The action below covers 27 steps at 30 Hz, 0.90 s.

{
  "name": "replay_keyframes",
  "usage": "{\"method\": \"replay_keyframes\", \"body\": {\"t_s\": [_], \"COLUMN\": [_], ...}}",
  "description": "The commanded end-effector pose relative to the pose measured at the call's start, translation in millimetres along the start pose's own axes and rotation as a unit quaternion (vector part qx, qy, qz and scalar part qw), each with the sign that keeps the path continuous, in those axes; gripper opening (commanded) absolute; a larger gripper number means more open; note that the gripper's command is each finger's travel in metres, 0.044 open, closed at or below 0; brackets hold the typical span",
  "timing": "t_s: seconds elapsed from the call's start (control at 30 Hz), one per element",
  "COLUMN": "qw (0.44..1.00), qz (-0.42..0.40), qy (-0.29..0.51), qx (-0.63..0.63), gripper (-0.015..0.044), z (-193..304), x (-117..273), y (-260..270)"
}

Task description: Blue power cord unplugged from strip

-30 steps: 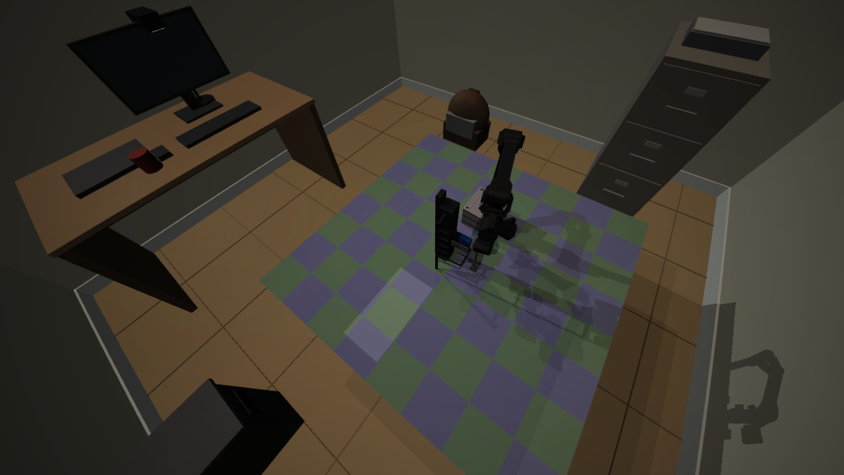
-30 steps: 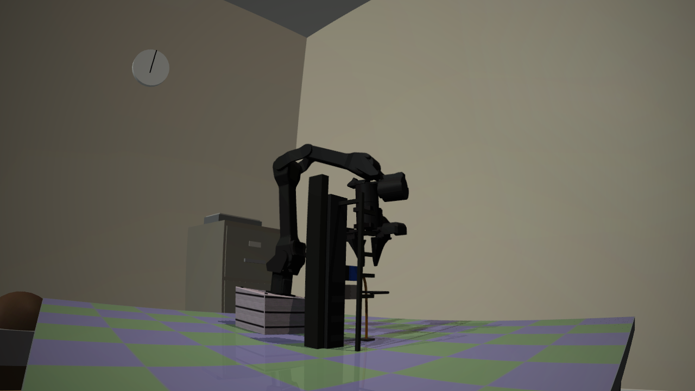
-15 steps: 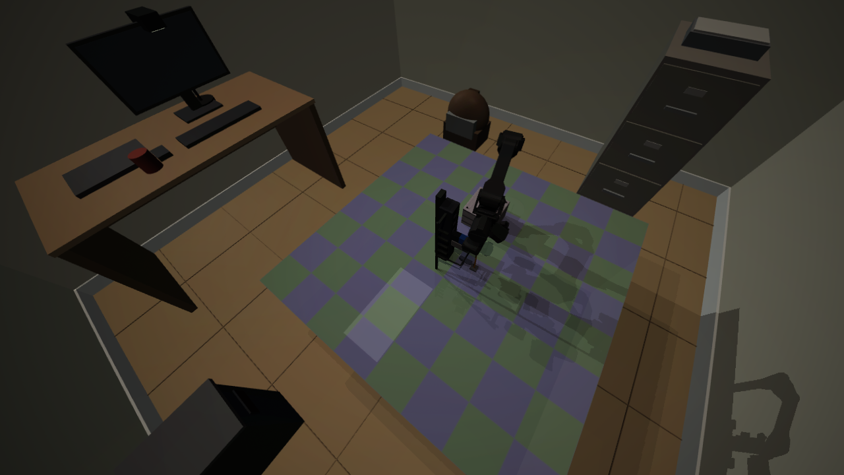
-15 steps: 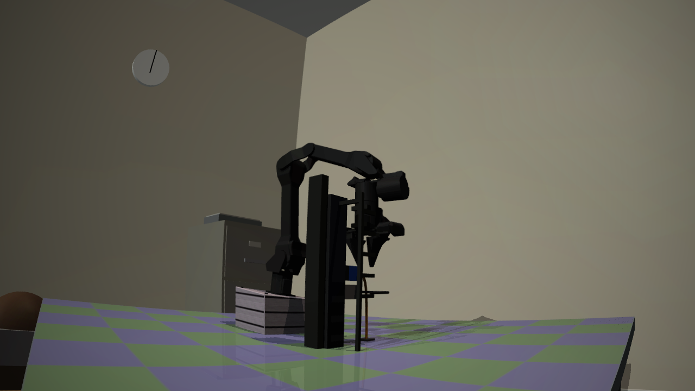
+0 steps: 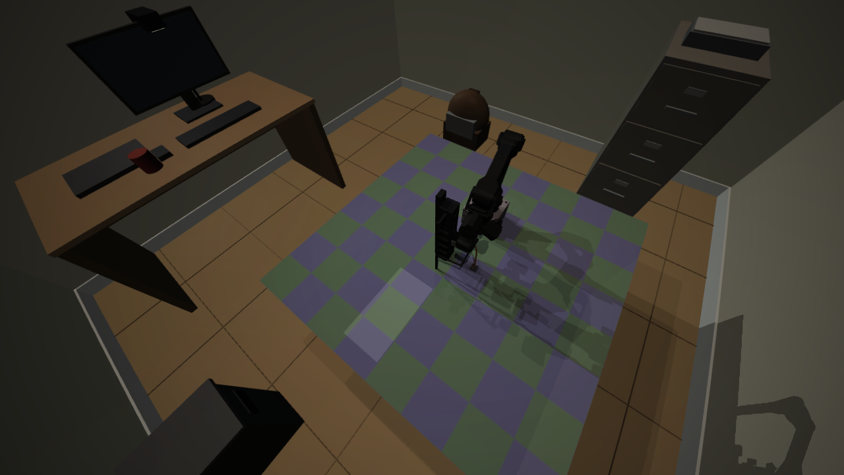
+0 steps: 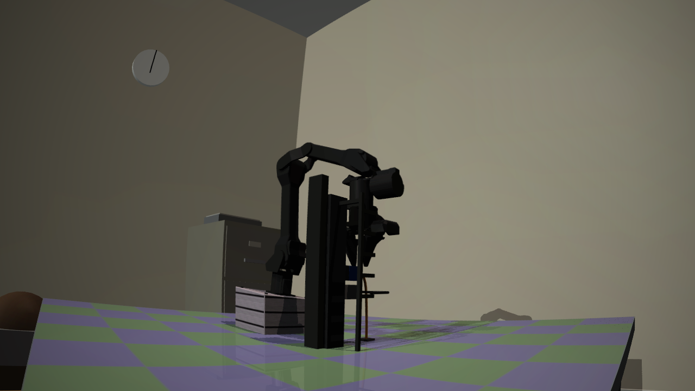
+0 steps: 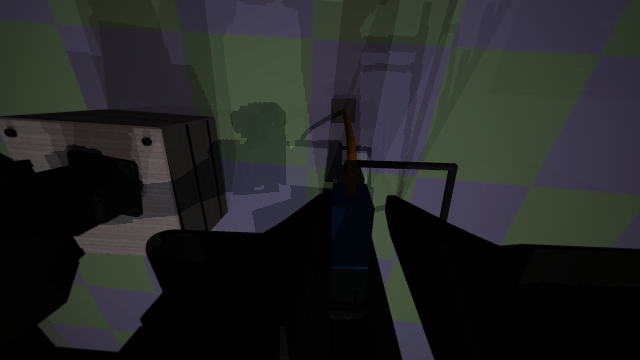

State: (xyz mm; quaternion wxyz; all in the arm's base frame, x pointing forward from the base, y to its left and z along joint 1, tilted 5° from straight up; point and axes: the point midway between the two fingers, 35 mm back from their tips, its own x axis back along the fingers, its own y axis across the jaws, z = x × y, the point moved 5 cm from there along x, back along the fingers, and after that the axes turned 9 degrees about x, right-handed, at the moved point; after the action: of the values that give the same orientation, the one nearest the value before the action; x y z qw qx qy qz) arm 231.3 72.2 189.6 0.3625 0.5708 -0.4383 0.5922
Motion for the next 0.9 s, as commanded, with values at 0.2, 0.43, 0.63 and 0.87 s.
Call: {"method": "replay_keyframes", "body": {"t_s": [0.2,0.43,0.63,0.87], "qw": [1.0,1.0,1.0,1.0], "qz": [-0.001,-0.001,-0.001,-0.001], "qy": [-0.001,-0.001,-0.001,0.001], "qx": [0.001,0.001,0.001,0.0], "gripper": [0.016,0.016,0.016,0.0048], "z": [16.0,16.3,16.3,16.4], "x": [-0.2,-5.1,-12.2,-9.4], "y": [3.7,3.7,3.8,3.4]}}
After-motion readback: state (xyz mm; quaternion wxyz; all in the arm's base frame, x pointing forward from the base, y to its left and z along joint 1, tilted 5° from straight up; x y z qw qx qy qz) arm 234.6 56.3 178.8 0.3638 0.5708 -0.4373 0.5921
